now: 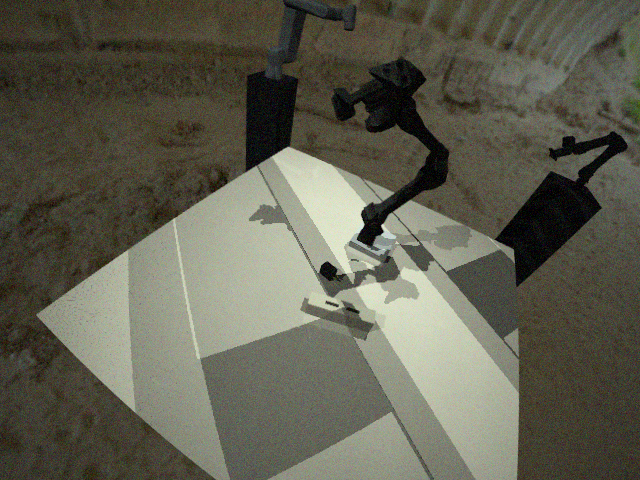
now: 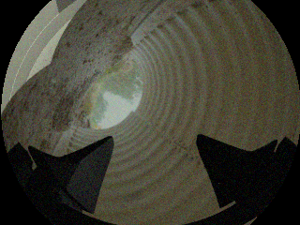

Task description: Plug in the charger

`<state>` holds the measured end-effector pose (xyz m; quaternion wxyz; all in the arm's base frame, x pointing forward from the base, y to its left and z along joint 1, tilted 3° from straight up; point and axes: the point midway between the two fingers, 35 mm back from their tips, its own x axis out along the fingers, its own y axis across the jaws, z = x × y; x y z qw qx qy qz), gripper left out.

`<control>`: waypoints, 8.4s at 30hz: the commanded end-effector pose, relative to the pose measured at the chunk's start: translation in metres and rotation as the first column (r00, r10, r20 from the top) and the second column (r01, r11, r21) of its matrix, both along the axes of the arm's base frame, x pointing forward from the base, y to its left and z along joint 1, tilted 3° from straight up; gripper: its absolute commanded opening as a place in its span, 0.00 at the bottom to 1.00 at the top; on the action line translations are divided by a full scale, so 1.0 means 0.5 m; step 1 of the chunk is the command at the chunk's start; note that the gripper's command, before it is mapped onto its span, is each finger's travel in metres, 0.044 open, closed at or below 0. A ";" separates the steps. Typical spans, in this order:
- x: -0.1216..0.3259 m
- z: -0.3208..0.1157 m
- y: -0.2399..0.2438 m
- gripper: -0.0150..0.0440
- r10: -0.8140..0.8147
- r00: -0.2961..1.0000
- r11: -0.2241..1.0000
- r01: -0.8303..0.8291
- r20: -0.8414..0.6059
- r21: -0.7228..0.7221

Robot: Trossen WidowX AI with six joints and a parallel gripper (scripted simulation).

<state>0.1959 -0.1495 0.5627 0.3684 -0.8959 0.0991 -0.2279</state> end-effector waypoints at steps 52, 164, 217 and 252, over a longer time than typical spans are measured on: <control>0.091 -0.919 0.118 1.00 0.407 0.324 0.356 0.805 -0.854 0.475; 0.065 -0.984 0.180 0.25 0.398 0.252 0.206 0.912 -0.882 0.354; 0.080 -1.031 0.293 0.25 0.235 0.421 -0.331 0.882 -0.876 0.335; 0.102 -1.048 0.348 0.25 0.128 0.453 -0.552 0.771 -0.882 0.316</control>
